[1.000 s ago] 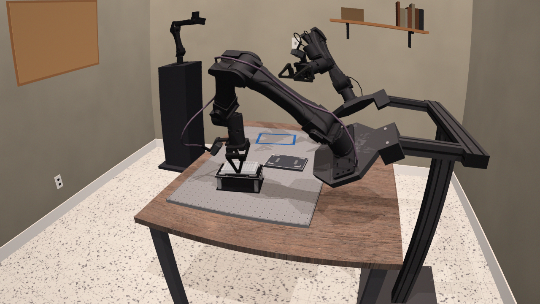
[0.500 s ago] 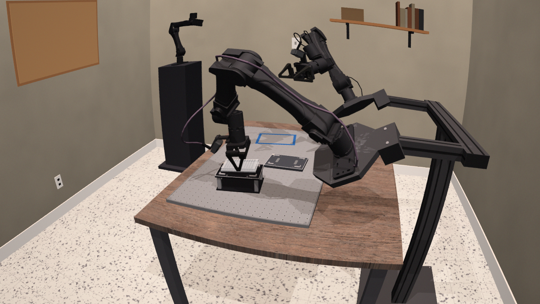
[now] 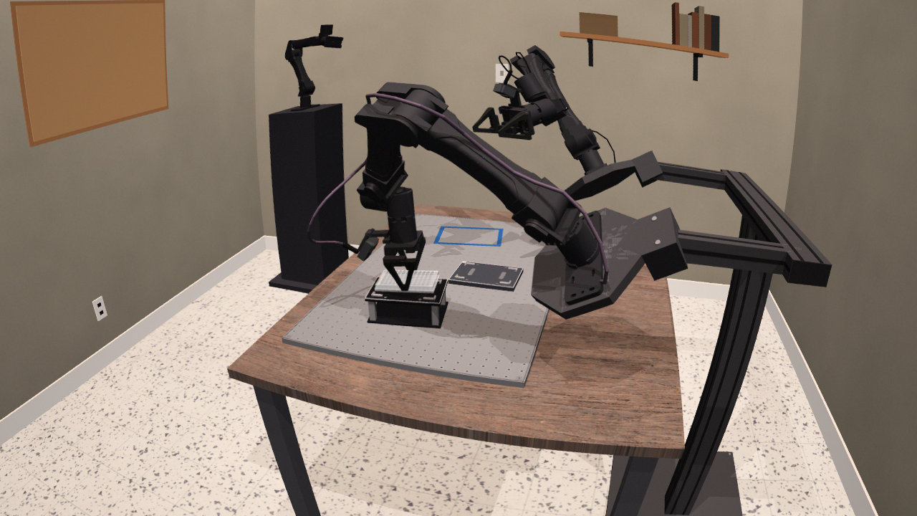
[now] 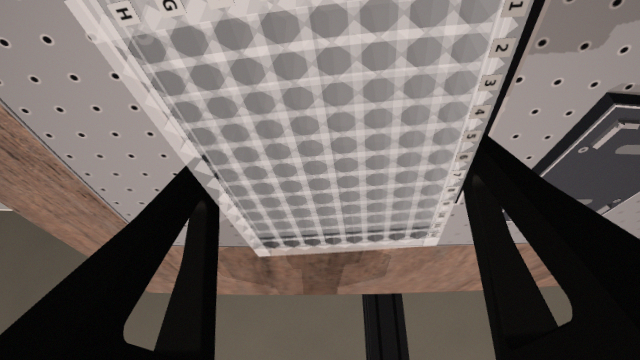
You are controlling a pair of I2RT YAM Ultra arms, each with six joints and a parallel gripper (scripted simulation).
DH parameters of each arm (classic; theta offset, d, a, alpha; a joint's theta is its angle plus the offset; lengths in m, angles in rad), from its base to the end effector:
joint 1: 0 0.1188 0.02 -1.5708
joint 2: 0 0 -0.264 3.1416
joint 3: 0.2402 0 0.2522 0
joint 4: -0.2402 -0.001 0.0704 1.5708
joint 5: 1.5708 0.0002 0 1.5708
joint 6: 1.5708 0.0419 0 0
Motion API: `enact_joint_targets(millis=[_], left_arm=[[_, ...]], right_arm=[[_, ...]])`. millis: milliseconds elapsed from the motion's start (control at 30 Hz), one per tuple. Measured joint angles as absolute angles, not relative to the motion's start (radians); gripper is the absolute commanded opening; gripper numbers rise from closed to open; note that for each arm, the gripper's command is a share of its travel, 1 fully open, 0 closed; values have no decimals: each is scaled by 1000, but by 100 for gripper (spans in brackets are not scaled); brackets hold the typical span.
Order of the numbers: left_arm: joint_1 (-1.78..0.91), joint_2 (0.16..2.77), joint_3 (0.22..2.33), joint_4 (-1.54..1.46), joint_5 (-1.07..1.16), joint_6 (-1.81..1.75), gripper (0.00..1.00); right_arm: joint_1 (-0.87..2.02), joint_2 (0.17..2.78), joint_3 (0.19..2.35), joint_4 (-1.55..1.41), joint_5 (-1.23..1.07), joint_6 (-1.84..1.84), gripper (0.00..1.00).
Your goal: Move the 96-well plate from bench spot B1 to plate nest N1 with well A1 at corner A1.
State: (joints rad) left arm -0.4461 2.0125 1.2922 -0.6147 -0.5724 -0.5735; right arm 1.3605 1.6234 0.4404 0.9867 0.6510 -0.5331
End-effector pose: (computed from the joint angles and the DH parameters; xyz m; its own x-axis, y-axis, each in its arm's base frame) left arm 0.3540 -0.1430 0.1382 -0.8717 -0.0887 -0.4820 -0.2672 0.9105 0.3156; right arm 0.0831 0.2724 0.1579 0.2972 -0.5441 -0.7846 -0.5838 0.5467 -0.6002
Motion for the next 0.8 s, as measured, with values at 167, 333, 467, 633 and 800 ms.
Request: enact_joint_targets(millis=[167,333,467,633,800], left_arm=[[-438,2014,1271,-577,-573,-557,81],[-430,2030,1269,-537,-575,-541,81],[-430,2029,1265,-532,-577,-538,81],[-432,2029,1265,-532,-579,-541,81],[-432,2030,1265,-532,-580,-542,100]], right_arm=[[1361,1623,440,987,651,-533,100],[1361,1623,440,987,651,-533,100],[1361,1623,440,987,651,-533,100],[1361,1623,440,987,651,-533,100],[1361,1623,440,987,651,-533,100]])
